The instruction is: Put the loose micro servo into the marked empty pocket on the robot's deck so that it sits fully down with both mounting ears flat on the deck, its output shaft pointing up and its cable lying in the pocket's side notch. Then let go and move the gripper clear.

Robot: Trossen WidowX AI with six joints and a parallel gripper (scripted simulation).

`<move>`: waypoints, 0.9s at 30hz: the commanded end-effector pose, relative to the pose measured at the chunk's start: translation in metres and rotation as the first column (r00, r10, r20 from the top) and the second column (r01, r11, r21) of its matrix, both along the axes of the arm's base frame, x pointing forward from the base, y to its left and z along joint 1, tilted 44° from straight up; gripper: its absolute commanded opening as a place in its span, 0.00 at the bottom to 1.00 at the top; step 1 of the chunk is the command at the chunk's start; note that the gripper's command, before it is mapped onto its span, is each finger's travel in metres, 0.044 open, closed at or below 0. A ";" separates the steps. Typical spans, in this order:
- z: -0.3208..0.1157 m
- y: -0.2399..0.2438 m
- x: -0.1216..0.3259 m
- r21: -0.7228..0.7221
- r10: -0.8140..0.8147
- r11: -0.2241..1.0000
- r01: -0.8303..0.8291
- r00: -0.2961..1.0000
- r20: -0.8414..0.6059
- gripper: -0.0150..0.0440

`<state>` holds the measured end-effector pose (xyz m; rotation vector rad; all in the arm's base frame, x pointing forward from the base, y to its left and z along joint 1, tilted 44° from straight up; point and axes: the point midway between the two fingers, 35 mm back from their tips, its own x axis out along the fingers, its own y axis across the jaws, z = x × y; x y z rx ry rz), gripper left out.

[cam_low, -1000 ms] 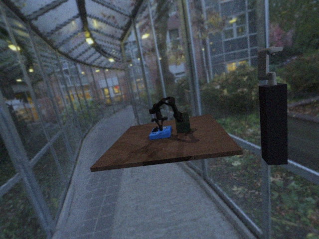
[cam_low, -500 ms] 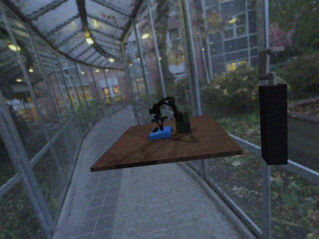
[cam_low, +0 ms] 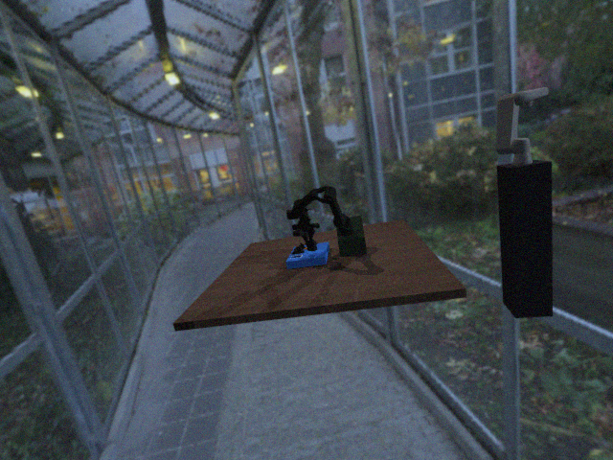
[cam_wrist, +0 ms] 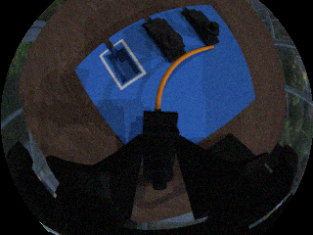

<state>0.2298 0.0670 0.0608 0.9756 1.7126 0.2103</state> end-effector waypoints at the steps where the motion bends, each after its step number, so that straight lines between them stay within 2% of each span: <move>1: 0.001 0.000 0.000 0.008 0.094 0.995 -0.096 0.991 0.096 0.25; 14: 0.001 0.000 0.000 -0.045 0.384 0.916 -0.400 0.836 0.391 0.25; 27: 0.002 0.002 0.018 -0.051 0.398 0.909 -0.414 0.823 0.406 0.25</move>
